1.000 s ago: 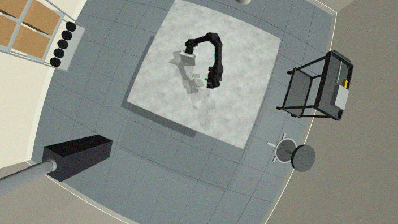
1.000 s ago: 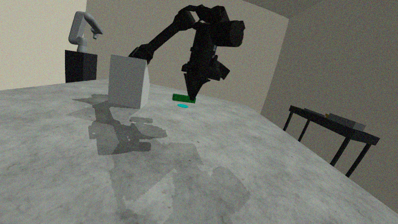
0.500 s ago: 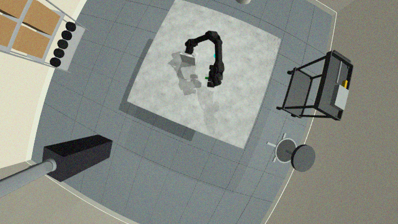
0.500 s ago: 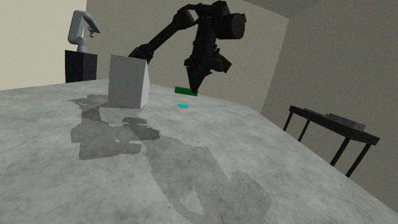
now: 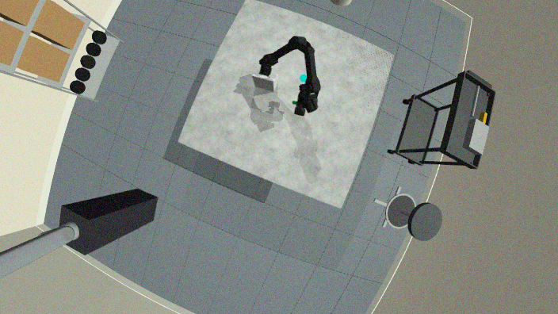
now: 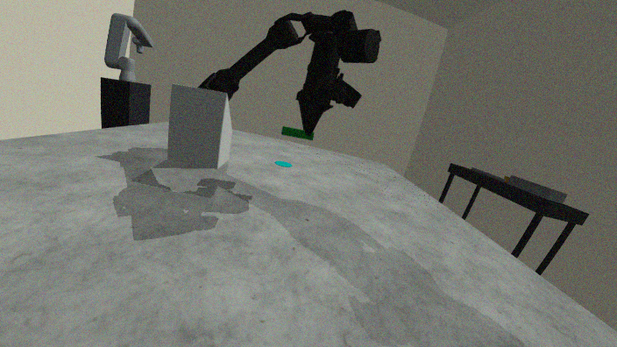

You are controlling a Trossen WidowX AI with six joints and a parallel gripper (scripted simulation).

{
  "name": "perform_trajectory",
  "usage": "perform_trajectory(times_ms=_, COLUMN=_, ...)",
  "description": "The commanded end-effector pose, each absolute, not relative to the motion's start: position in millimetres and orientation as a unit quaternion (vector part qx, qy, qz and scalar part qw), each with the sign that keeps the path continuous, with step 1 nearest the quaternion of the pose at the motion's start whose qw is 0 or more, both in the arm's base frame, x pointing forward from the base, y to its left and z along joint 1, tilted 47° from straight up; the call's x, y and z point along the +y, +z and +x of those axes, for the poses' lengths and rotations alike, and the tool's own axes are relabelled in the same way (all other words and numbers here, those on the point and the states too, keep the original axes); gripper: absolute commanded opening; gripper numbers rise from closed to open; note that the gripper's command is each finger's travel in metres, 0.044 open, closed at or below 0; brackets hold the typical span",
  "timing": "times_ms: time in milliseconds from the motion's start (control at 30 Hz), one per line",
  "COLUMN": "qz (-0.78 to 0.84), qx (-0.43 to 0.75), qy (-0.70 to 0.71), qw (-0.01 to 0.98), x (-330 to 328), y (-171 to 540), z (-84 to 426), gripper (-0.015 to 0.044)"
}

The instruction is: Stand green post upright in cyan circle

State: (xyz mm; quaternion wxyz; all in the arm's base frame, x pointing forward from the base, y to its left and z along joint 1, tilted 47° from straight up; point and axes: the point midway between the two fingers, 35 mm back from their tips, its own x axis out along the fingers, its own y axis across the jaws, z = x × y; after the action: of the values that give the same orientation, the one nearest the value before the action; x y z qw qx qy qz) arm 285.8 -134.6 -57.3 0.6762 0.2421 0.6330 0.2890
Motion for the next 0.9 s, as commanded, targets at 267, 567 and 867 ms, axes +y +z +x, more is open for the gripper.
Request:
perform_trajectory(times_ms=267, qz=0.273, qx=0.644, qy=0.259, qw=0.666, x=-112, y=-25, z=292, gripper=0.0023)
perform_trajectory(times_ms=567, qz=0.295, qx=0.652, qy=0.238, qw=0.657, x=-93, y=-2, z=295, gripper=0.0023)
perform_trajectory(times_ms=867, qz=0.316, qx=0.659, qy=0.217, qw=0.647, x=-75, y=20, z=295, gripper=0.0023)
